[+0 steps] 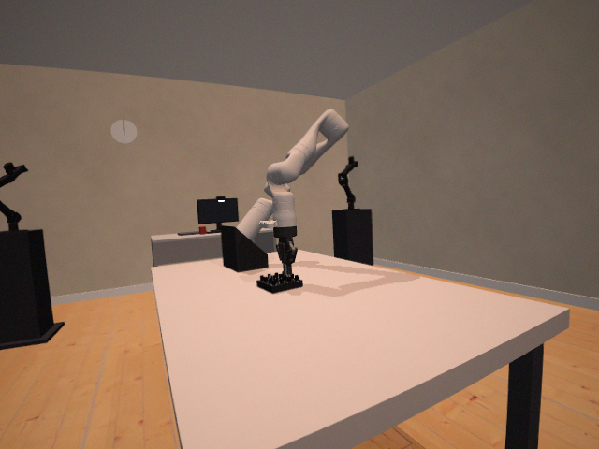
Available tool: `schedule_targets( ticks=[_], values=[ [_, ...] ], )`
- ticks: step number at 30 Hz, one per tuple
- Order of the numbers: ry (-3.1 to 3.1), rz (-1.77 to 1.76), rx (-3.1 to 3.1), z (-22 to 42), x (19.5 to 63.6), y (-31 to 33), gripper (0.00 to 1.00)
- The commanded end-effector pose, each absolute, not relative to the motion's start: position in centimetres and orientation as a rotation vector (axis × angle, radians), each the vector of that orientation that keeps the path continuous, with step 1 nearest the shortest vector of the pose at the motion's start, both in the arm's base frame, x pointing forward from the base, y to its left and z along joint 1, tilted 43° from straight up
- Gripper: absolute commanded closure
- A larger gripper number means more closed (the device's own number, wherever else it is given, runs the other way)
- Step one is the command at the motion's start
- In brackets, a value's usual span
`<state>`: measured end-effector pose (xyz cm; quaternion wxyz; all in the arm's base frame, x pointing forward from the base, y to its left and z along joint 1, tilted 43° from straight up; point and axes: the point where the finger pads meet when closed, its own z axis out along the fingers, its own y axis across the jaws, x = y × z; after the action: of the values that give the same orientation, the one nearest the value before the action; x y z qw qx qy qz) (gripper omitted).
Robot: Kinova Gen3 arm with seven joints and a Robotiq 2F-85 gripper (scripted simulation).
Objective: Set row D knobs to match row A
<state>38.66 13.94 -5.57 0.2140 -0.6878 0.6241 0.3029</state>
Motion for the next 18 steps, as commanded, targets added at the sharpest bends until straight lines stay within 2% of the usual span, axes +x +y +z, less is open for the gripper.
schedule_targets(
  ticks=[1,18],
  values=[
    [1.757,0.846,-1.893,-5.55,38.72,13.89,0.92],
    [1.99,0.922,-1.722,-5.55,38.71,13.89,0.92]
  ],
)
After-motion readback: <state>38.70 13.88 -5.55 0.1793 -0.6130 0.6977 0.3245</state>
